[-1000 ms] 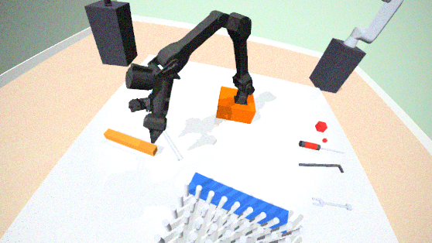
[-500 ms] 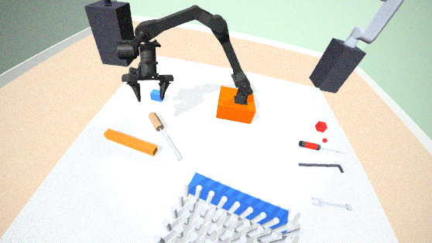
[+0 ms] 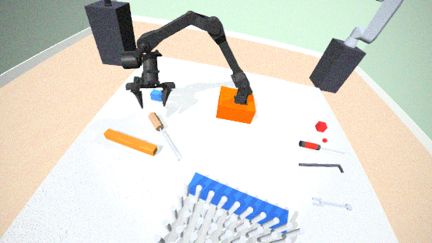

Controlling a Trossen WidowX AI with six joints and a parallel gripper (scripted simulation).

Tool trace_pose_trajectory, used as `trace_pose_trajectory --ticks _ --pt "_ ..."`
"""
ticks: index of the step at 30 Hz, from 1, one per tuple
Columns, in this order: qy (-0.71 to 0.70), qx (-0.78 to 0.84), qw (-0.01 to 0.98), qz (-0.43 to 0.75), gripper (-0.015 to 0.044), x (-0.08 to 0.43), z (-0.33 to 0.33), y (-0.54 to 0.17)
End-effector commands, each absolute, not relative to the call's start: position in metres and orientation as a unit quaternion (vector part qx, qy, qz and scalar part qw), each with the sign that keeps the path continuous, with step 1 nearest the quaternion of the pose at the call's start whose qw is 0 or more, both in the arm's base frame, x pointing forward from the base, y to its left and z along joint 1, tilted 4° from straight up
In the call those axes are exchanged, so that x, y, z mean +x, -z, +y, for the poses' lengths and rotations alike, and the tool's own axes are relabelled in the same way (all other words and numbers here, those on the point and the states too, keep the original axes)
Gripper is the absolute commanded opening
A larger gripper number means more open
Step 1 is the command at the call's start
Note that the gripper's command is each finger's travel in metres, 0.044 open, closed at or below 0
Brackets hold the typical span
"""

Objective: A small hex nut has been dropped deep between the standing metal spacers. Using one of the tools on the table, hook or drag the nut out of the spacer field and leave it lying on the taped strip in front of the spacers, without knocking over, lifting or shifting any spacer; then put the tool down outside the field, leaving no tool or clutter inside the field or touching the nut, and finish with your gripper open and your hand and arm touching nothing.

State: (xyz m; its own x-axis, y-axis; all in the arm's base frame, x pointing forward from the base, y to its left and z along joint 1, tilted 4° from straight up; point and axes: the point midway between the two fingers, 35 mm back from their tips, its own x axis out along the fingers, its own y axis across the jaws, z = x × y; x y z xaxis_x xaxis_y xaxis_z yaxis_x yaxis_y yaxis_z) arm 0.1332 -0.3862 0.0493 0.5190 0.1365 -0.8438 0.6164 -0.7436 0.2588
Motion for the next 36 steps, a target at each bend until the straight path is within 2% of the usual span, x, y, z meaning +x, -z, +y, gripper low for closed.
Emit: trace_pose_trajectory --ticks 1,12,18,36 --pt "0.434 0.828 0.273 0.226 0.044 0.1326 -0.3842 -0.0352" --pt "0.434 0.827 0.275 0.228 0.044 0.1332 -0.3866 -0.0353" --pt "0.434 0.827 0.275 0.228 0.0282 0.1332 -0.3866 -0.0353" --pt "0.434 0.827 0.274 0.227 0.028 0.1327 -0.3876 -0.0263"
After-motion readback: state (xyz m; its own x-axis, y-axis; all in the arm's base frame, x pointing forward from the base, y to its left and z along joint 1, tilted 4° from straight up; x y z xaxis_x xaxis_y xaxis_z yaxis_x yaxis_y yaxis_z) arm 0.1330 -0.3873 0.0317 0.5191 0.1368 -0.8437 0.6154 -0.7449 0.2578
